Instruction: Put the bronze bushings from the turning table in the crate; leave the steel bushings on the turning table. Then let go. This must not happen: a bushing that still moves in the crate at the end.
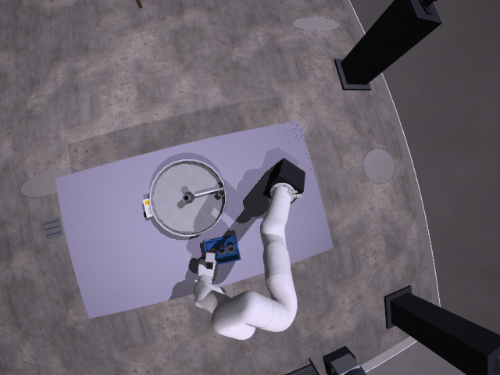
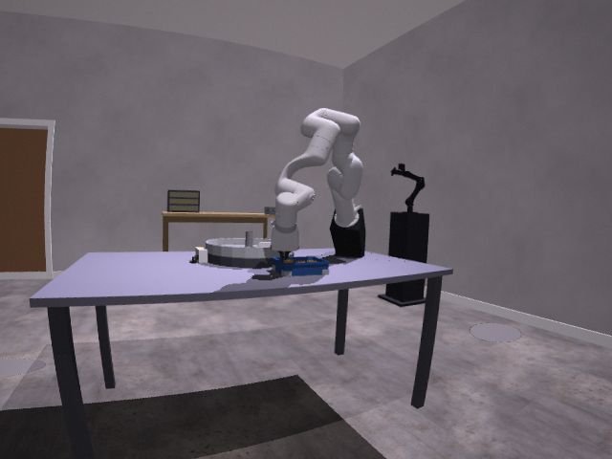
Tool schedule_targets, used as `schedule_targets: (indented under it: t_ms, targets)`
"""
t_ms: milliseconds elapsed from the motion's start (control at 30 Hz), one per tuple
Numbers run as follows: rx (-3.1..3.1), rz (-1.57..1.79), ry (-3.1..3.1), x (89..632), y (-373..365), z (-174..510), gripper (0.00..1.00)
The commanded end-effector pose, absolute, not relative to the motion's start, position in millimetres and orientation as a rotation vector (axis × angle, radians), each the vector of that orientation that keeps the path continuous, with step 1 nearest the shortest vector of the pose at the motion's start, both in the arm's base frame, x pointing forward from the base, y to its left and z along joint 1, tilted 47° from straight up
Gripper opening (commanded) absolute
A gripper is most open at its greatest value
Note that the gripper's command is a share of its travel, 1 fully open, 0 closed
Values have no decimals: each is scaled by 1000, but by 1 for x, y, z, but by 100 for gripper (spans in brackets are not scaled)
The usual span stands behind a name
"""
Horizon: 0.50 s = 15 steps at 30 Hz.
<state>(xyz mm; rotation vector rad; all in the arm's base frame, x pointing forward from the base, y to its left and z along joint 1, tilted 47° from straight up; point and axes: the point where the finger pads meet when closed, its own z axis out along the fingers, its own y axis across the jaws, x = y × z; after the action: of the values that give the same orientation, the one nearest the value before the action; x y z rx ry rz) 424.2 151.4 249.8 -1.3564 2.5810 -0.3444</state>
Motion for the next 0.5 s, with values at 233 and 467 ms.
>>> schedule_targets:
  t_ms: [233,467]
  targets:
    - [-1354,-345,2580,425,151,251,0]
    - [-1354,-345,2580,426,152,250,0]
